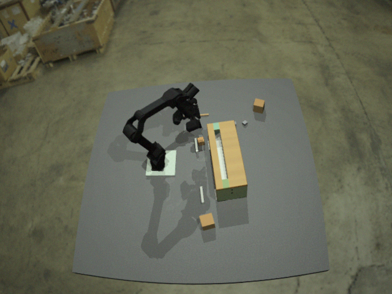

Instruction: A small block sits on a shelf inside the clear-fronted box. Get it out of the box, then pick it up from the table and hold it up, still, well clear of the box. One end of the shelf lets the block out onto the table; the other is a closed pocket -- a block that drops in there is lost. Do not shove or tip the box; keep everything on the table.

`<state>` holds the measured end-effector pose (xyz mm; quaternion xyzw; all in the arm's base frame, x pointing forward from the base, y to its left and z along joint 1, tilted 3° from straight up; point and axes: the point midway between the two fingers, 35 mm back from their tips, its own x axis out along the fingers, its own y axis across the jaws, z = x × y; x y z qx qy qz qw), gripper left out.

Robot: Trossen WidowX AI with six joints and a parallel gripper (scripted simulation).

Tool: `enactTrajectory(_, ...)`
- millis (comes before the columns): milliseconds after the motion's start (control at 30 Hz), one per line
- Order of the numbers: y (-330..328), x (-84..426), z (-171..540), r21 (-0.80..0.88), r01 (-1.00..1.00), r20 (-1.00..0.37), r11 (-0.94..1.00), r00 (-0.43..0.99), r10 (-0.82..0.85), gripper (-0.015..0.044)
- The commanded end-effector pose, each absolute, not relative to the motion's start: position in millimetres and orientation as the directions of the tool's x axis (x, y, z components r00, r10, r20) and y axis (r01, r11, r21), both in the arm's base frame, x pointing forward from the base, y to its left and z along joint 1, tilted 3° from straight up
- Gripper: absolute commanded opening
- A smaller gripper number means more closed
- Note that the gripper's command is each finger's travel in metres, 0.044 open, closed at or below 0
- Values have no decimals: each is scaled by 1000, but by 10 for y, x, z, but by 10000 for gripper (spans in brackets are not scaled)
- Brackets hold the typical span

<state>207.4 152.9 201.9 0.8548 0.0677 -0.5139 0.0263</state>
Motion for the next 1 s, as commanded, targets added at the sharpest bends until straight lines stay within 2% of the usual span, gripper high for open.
enactTrajectory(0, 1519, 2076, 2011, -6, 162, -880, -987, 468, 82, 285)
enactTrajectory(333, 1558, 2108, 1088, -6, 162, -880, -987, 468, 82, 285)
enactTrajectory(967, 1571, 2151, 870, -6, 162, -880, -987, 468, 82, 285)
